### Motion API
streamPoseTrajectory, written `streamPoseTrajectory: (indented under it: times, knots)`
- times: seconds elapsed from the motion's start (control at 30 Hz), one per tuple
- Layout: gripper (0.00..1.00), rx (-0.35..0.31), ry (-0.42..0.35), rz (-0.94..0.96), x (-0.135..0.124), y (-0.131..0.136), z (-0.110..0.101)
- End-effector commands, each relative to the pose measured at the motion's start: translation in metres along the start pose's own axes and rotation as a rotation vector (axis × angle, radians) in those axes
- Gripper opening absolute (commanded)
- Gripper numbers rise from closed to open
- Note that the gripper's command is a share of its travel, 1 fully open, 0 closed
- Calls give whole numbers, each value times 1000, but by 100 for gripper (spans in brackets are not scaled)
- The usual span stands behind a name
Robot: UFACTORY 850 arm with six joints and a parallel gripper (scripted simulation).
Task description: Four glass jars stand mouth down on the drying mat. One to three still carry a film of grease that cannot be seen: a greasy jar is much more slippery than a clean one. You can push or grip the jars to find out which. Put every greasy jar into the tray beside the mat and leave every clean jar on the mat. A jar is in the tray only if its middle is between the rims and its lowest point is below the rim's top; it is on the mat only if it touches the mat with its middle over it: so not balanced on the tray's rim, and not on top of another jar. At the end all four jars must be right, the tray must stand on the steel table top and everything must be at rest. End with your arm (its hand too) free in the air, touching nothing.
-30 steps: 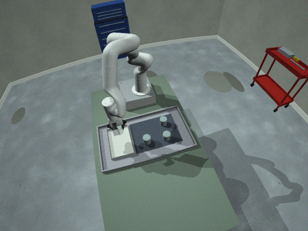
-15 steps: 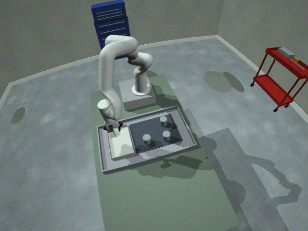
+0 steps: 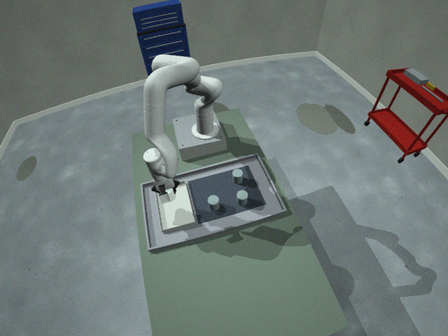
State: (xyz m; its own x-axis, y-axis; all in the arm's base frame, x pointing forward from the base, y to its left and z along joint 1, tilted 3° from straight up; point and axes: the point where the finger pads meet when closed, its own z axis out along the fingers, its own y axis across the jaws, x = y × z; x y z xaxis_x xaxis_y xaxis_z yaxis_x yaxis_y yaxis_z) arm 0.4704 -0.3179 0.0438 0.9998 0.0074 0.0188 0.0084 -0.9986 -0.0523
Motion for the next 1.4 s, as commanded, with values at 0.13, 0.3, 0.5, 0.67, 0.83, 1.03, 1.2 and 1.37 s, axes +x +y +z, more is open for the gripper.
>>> streamPoseTrajectory:
  times: [0.13, 0.3, 0.5, 0.67, 0.83, 1.03, 1.2, 1.37]
  knots:
    - [0, -1, 2, 0, 1, 1, 20]
    - [0, -1, 2, 0, 1, 1, 33]
    - [0, -1, 2, 0, 1, 1, 43]
    - [0, -1, 2, 0, 1, 1, 56]
    - [0, -1, 2, 0, 1, 1, 69]
    - [0, -1, 2, 0, 1, 1, 80]
    - [0, -1, 2, 0, 1, 1, 80]
    - [0, -1, 2, 0, 1, 1, 84]
